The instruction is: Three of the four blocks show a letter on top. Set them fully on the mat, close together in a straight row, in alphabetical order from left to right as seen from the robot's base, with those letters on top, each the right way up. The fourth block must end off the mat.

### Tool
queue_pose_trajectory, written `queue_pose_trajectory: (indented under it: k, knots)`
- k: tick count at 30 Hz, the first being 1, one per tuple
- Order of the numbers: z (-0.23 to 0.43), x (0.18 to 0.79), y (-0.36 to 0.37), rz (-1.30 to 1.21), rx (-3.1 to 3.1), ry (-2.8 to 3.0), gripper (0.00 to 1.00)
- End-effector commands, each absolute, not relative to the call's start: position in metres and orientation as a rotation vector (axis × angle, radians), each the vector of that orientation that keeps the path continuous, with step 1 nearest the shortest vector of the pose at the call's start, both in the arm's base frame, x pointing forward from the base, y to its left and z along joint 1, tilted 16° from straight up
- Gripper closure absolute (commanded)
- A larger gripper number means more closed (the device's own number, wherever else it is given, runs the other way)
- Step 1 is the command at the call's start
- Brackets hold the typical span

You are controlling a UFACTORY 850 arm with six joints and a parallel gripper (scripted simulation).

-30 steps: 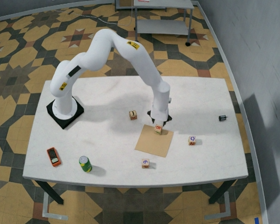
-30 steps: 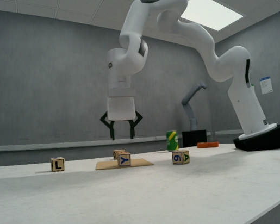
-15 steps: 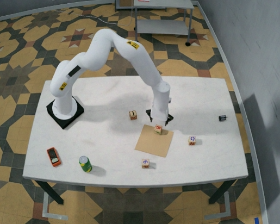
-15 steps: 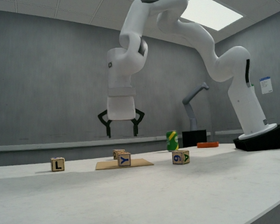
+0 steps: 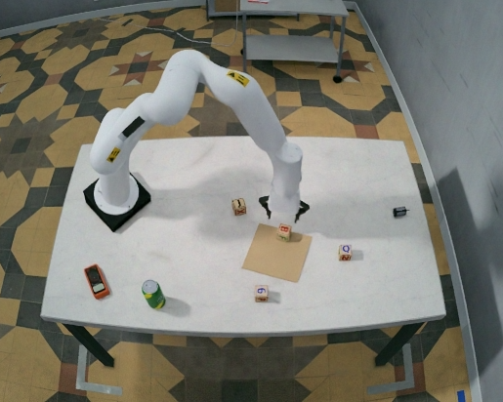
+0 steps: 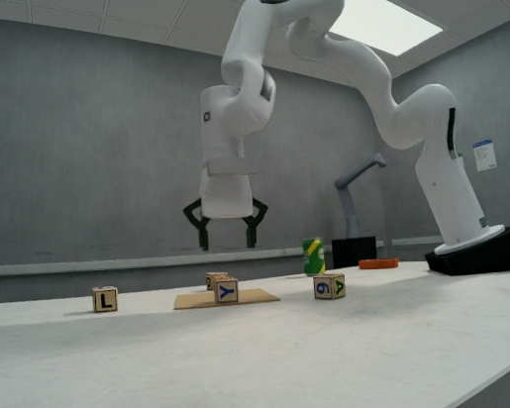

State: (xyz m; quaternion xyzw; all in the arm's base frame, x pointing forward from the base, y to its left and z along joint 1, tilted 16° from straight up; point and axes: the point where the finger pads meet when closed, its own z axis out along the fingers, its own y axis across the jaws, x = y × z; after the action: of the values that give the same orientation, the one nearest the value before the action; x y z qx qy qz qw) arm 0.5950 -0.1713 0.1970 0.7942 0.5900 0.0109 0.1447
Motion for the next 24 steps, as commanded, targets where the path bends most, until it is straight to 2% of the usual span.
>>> queue_pose_trajectory:
  k: [1,24]
  knots:
    - [0.196,0.591,-0.166,0.016,2.212,1.796,0.0]
    - [0.183,0.555,-0.128,-0.126,1.572,2.378,0.0]
